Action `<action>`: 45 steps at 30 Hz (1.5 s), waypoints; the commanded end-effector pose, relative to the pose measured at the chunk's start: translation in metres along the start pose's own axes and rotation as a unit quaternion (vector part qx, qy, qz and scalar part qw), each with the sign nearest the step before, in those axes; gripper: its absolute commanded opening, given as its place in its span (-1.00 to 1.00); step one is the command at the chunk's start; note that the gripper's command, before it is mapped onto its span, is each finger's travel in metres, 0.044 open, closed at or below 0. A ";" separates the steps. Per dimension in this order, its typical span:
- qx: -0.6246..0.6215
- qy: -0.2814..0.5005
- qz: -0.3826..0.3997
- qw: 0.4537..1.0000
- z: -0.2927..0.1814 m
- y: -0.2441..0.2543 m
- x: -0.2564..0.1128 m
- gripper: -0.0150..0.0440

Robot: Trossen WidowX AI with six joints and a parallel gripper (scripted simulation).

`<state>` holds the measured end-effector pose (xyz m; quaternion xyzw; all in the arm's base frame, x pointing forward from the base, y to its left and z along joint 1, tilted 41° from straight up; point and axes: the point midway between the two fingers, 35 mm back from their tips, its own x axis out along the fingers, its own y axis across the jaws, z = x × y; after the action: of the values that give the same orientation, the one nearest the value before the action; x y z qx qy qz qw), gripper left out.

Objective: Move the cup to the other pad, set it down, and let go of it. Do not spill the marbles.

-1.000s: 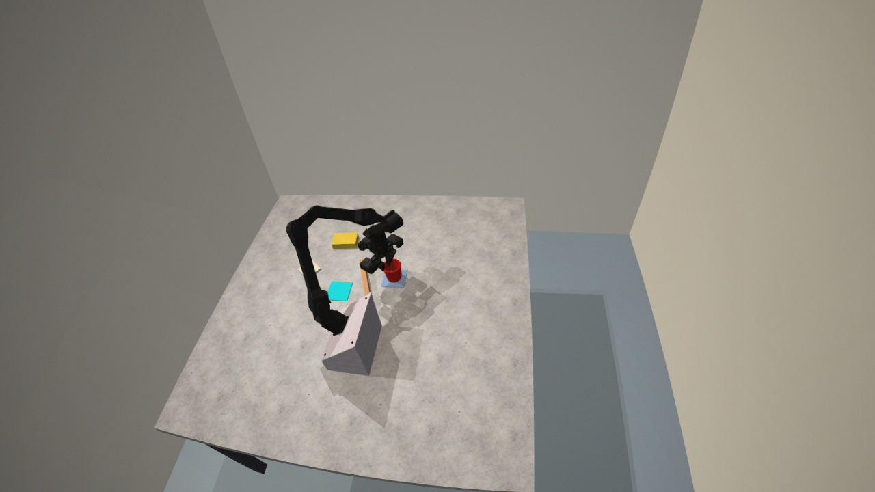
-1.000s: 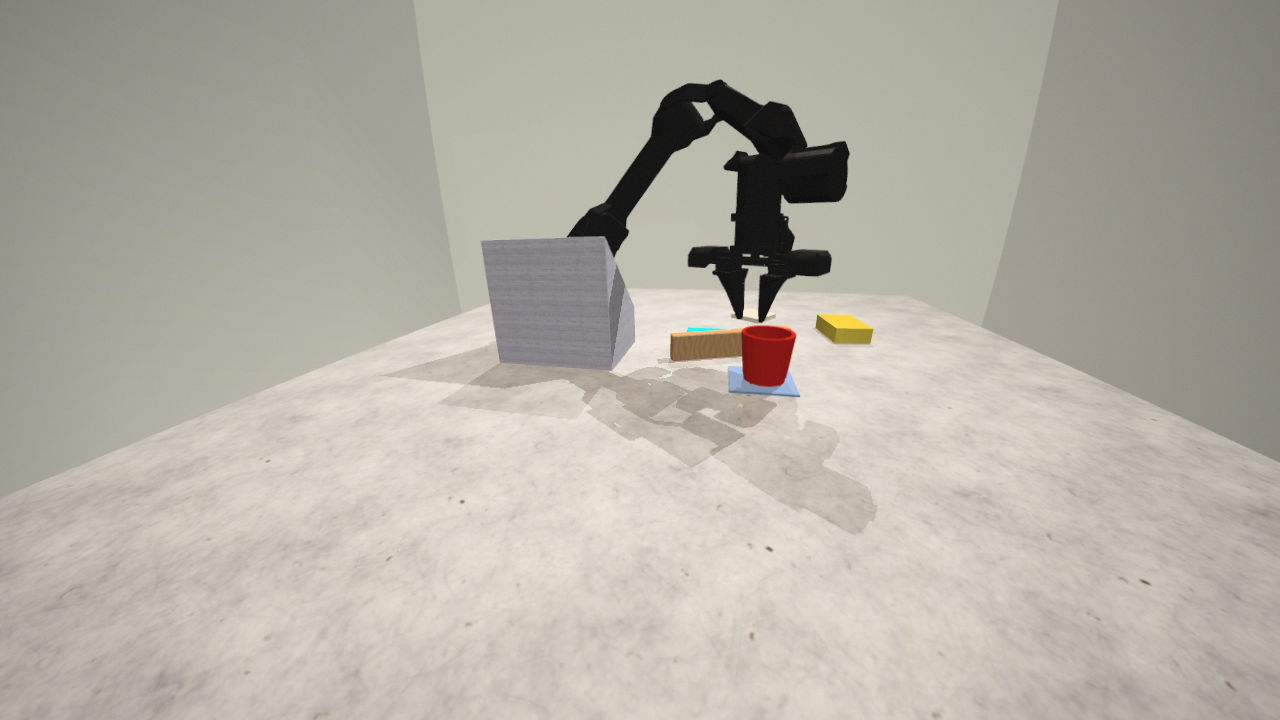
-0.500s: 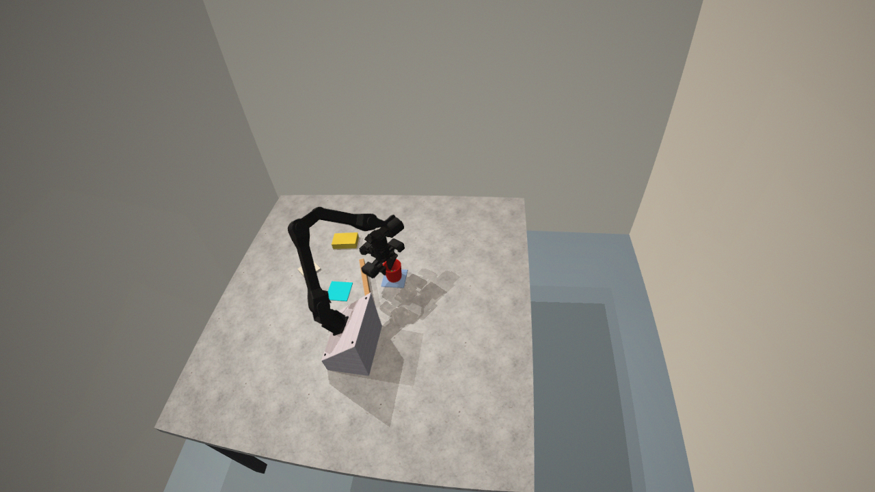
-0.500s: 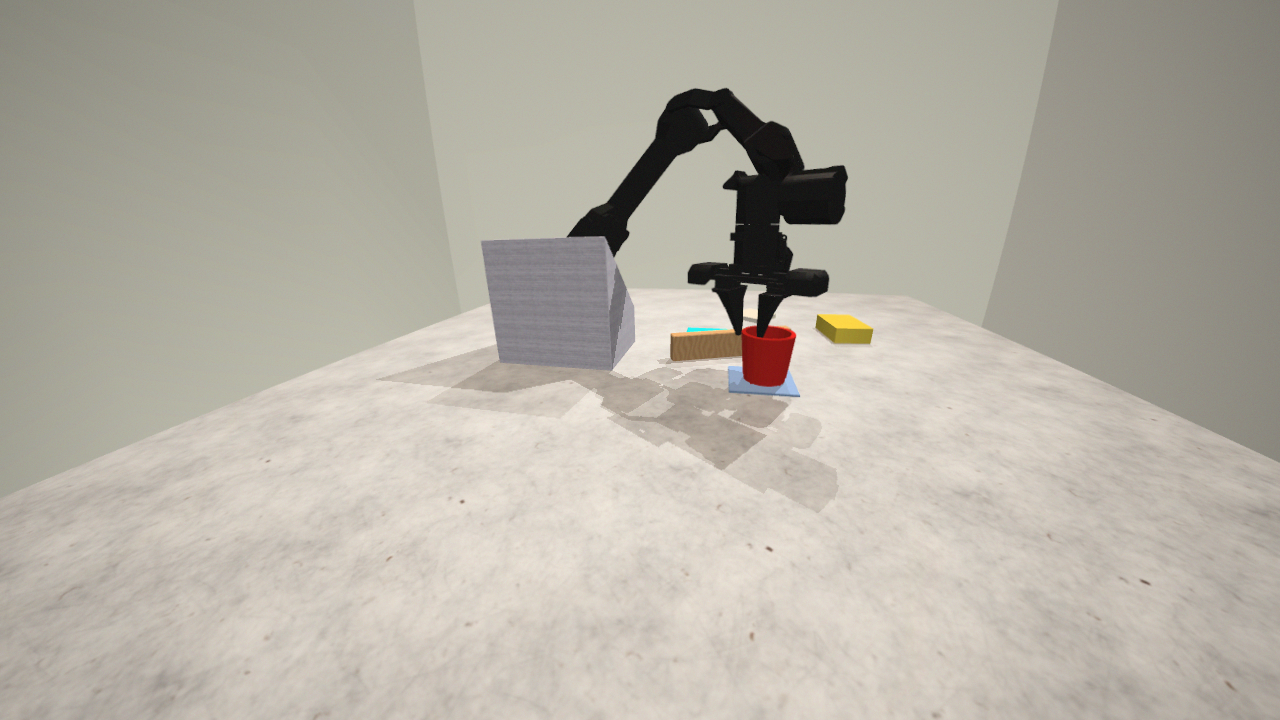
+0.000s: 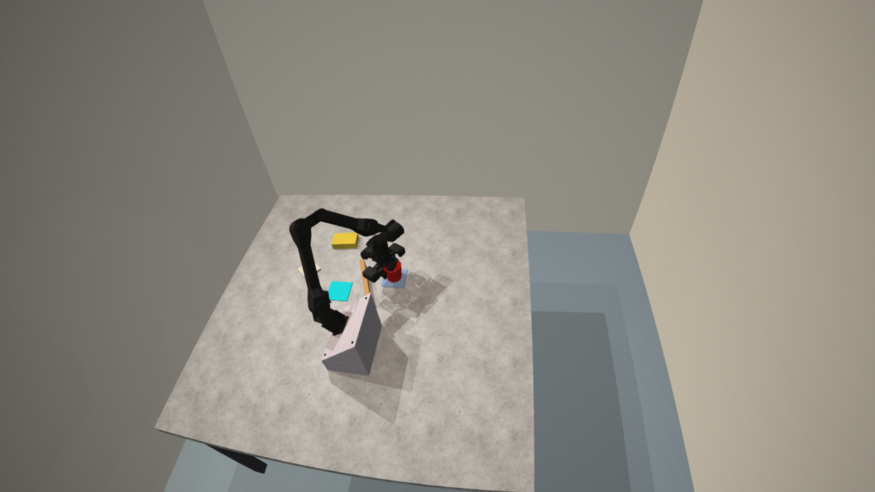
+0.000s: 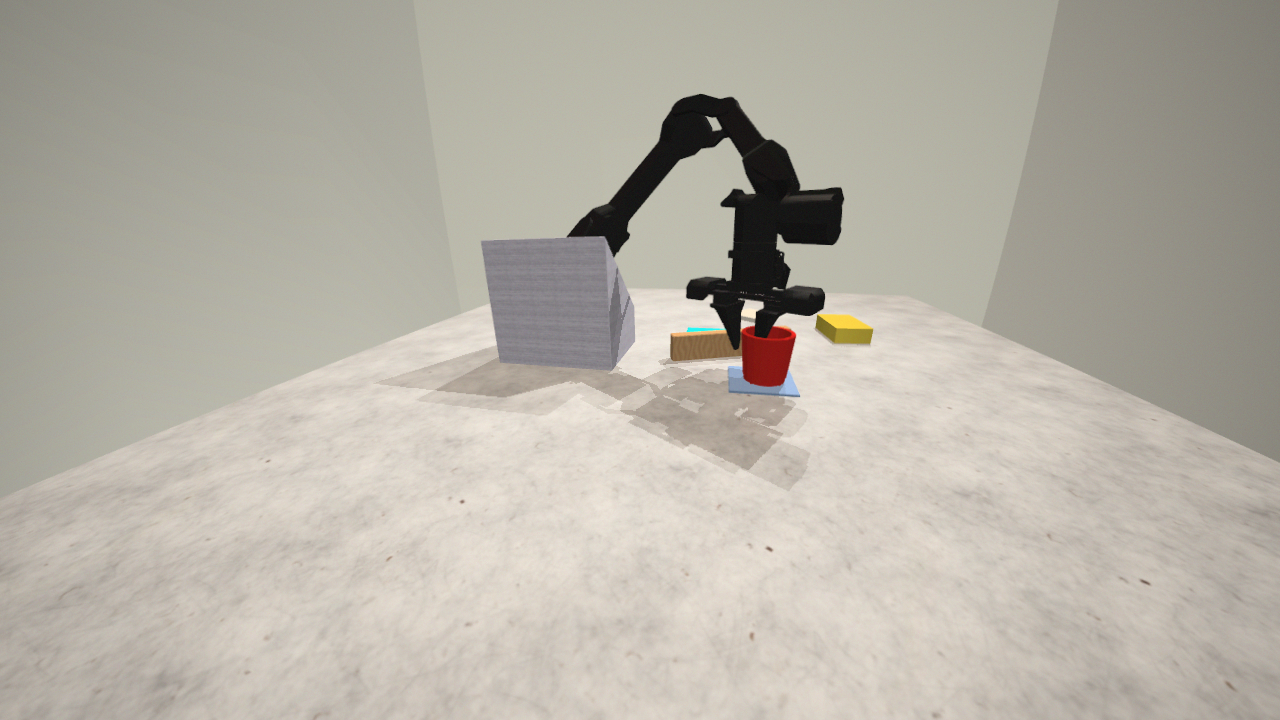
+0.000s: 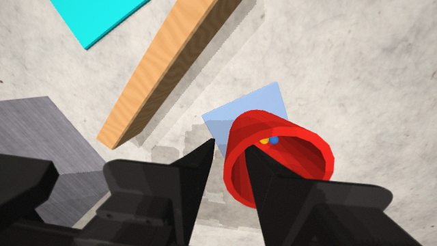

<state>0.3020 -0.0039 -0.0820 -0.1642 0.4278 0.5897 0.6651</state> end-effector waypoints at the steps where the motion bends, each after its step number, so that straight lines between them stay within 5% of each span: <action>1: 0.003 -0.002 0.001 1.000 -0.001 0.001 0.003 0.01; 3: 0.003 -0.002 0.001 1.000 -0.001 0.001 0.003 0.01; 6: 0.001 0.000 0.001 1.000 -0.001 0.001 0.002 -0.26; 16: 0.001 0.000 0.001 1.000 -0.001 0.001 0.002 -0.48; 45: 0.003 0.000 0.000 1.000 -0.003 0.004 -0.068 -0.49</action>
<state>0.3006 -0.0463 -0.0335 -0.1581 0.4309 0.5895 0.6647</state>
